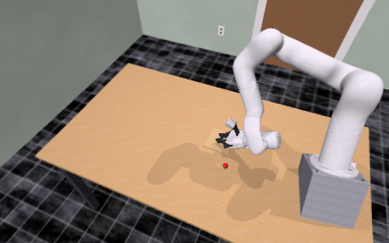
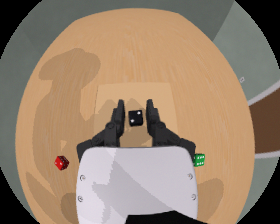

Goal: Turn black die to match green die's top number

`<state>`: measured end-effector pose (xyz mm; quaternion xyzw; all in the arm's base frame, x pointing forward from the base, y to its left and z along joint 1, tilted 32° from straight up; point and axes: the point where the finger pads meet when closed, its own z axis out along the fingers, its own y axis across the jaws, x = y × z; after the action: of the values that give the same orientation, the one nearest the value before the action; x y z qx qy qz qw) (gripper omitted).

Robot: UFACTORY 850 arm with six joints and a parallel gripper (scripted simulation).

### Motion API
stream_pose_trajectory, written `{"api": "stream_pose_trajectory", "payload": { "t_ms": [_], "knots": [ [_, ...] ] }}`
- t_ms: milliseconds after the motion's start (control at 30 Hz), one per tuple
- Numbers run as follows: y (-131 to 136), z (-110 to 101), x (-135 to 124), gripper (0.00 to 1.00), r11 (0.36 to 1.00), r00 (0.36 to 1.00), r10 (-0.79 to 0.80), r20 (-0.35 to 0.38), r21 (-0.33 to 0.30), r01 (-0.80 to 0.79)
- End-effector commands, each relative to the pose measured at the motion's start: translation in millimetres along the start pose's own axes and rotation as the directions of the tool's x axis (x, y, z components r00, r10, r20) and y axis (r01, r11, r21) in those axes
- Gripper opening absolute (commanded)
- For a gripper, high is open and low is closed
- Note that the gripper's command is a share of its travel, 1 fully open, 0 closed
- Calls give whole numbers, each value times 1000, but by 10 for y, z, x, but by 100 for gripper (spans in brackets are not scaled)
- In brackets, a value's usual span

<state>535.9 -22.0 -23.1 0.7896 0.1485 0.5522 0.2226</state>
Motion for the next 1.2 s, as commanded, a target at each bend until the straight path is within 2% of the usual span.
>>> {"api": "stream_pose_trajectory", "payload": {
  "t_ms": [0,1167],
  "knots": [
    [-1,1,6,36,1000,1000,0,-1,0,0],
    [-1,-31,6,36,1000,1000,0,-1,0,0]
  ]
}}
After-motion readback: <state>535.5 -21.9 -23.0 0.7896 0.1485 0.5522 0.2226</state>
